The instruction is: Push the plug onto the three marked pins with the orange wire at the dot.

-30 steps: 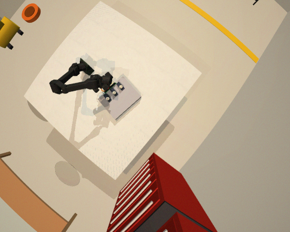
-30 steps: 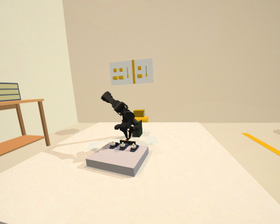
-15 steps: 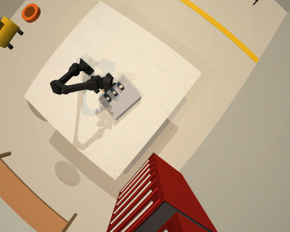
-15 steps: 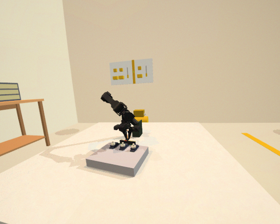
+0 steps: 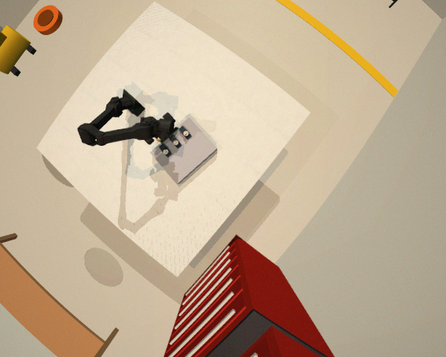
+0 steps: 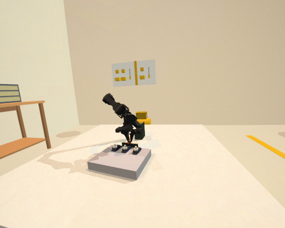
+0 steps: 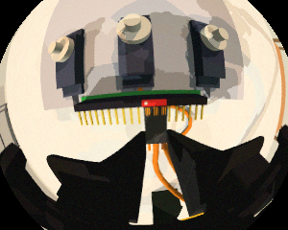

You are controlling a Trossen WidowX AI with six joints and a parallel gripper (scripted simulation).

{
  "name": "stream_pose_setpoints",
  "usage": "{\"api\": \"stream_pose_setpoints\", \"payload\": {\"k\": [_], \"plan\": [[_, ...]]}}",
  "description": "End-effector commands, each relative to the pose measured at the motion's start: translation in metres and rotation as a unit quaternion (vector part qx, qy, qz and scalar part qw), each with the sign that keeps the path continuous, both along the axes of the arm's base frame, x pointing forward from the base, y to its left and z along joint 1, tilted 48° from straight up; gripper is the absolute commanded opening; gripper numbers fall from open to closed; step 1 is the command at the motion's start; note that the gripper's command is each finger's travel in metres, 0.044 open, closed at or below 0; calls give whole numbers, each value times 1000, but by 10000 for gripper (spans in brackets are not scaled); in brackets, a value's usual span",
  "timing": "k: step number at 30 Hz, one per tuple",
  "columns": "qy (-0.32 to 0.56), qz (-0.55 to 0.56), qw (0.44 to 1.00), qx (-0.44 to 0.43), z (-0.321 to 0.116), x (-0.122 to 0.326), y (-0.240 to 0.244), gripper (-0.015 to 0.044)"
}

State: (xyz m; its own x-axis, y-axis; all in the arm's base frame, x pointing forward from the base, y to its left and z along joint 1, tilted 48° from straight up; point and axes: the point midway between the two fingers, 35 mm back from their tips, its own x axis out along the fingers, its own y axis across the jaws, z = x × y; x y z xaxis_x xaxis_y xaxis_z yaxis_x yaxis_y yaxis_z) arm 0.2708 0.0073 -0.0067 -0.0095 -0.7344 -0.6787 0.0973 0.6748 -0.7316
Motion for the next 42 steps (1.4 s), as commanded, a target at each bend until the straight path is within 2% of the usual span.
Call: {"api": "stream_pose_setpoints", "payload": {"k": [1, 5, 12, 42], "plan": [[-5, 3, 1000, -2, -2, 1, -1, 158], [-5, 3, 1000, -2, 3, 2, 5, 263], [-5, 3, 1000, -1, 38, 1, 44, 440], [-5, 3, 1000, -1, 38, 1, 44, 440]]}}
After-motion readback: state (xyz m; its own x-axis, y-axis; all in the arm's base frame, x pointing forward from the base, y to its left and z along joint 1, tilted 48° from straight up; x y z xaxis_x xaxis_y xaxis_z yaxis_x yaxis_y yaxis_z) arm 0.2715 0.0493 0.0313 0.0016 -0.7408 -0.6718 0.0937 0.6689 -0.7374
